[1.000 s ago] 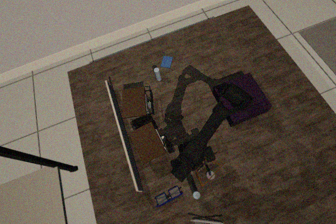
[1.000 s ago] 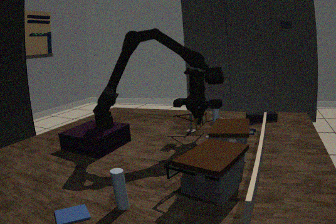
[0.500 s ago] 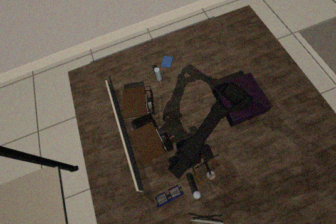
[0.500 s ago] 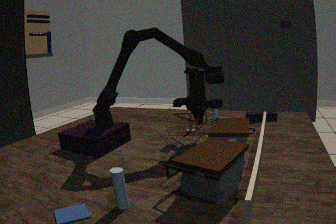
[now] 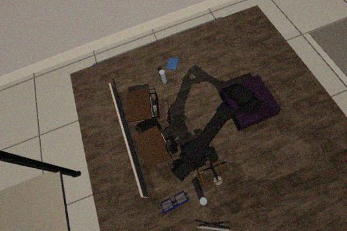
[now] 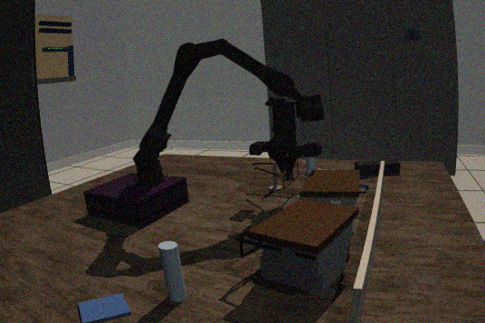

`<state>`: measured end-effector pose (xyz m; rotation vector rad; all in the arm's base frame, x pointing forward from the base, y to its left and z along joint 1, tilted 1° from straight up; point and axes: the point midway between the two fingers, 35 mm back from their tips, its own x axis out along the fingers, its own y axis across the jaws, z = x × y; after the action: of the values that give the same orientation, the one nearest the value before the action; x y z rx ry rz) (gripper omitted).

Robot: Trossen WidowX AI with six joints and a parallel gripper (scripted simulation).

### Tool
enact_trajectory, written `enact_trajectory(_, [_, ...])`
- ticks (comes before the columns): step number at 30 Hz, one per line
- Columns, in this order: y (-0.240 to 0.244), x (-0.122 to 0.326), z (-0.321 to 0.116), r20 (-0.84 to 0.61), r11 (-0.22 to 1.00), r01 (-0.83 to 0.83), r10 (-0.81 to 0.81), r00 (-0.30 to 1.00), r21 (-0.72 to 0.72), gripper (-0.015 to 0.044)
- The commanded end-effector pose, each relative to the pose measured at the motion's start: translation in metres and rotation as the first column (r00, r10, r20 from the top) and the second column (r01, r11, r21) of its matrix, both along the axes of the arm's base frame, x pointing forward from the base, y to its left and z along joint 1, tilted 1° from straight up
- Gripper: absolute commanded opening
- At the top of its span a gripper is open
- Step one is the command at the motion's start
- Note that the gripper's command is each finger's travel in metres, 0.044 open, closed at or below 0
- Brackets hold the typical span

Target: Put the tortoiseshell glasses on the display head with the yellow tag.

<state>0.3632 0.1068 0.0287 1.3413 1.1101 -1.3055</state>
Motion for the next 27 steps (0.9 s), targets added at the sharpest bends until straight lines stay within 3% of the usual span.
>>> enact_trajectory(1, [-0.0036,-0.0007,-0.0007,-0.001,1.000,-0.003,0.003,1.000,0.001,0.0000])
enact_trajectory(27, [0.0060,0.0008,-0.0006,-0.001,1.000,-0.003,0.003,1.000,0.002,0.0000])
